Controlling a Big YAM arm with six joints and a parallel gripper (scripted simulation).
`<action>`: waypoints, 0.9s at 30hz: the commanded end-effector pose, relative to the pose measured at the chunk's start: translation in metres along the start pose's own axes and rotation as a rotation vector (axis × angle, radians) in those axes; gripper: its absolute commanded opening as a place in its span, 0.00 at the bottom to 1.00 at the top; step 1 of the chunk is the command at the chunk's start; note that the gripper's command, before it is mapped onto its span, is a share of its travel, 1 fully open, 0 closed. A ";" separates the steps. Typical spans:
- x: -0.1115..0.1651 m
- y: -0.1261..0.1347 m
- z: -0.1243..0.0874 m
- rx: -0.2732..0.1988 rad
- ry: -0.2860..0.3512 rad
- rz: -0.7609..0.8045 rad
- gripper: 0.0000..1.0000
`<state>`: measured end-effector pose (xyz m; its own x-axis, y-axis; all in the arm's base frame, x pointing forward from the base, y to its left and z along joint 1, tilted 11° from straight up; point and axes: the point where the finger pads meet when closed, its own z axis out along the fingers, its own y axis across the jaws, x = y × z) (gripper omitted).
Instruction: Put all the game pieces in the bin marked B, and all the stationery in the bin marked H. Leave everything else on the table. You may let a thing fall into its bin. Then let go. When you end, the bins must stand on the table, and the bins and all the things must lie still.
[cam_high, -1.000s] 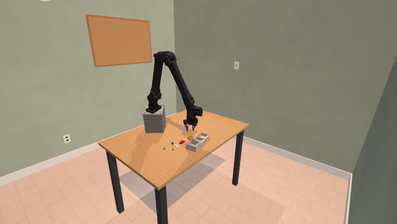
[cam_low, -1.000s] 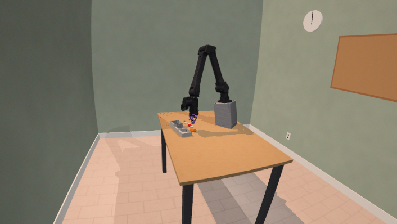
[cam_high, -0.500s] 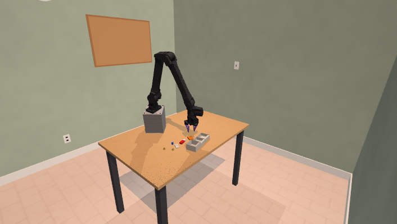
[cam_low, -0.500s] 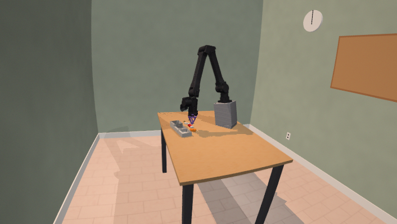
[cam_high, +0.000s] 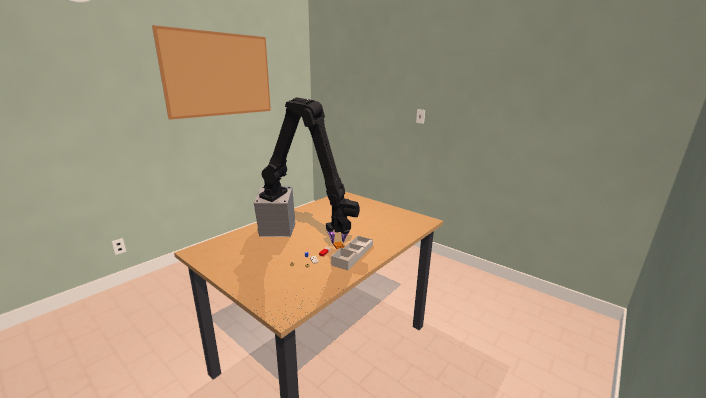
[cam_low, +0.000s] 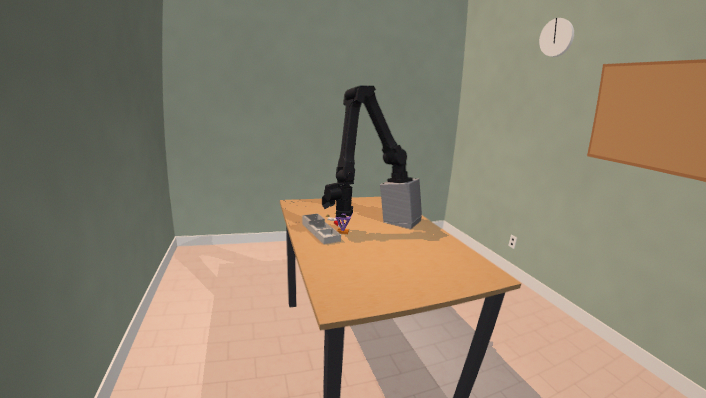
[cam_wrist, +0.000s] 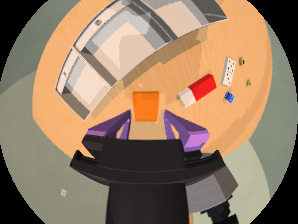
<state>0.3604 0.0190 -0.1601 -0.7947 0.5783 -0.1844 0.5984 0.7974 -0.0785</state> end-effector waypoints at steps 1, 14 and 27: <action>-0.011 0.009 0.005 -0.018 -0.014 -0.005 0.53; -0.003 -0.002 0.008 -0.001 0.002 -0.003 0.53; -0.006 0.001 0.015 -0.009 -0.006 -0.002 0.53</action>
<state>0.3659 0.0179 -0.1653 -0.7941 0.5760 -0.1940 0.5968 0.7994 -0.0692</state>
